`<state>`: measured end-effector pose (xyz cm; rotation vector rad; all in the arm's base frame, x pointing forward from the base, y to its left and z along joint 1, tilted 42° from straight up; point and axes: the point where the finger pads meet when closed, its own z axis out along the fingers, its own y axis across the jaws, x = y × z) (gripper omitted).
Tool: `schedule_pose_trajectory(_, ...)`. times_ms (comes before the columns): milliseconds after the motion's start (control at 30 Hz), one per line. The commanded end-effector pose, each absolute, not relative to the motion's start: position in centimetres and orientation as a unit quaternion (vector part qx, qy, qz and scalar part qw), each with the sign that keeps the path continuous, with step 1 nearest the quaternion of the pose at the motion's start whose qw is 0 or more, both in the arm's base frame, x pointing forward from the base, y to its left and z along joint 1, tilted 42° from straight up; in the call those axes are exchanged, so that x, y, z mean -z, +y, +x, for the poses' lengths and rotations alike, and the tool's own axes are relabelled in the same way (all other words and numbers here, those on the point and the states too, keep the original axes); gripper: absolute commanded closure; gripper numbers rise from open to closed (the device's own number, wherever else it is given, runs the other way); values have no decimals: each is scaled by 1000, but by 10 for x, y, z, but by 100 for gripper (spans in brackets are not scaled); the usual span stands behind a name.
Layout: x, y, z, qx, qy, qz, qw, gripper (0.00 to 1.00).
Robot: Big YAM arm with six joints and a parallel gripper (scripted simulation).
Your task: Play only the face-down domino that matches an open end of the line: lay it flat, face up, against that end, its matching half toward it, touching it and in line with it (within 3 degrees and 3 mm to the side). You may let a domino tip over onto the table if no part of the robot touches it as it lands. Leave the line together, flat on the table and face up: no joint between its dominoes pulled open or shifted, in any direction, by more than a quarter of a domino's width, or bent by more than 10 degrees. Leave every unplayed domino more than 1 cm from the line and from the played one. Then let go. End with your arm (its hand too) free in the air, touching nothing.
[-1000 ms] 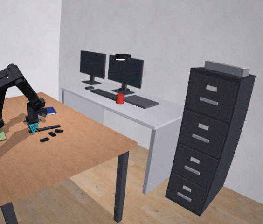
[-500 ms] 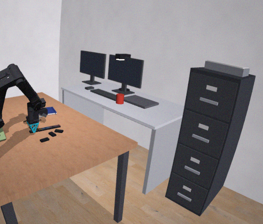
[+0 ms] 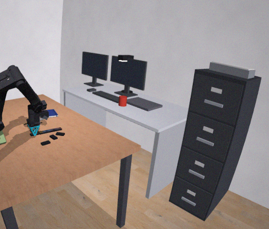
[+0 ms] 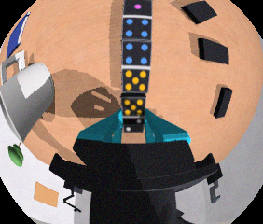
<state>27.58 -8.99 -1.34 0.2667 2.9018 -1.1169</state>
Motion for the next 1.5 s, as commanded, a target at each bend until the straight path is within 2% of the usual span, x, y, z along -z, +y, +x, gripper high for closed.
schedule_pose_trajectory(0, 12, -90, 281, 357, 930, 90, 16, 78)
schedule_pose_trajectory(1067, 8, -93, 295, 356, 927, 112, 29, 78)
schedule_pose_trajectory(1100, 12, -90, 280, 357, 929, 95, 18, 78)
schedule_pose_trajectory(1467, 7, -93, 297, 356, 927, 114, 30, 78)
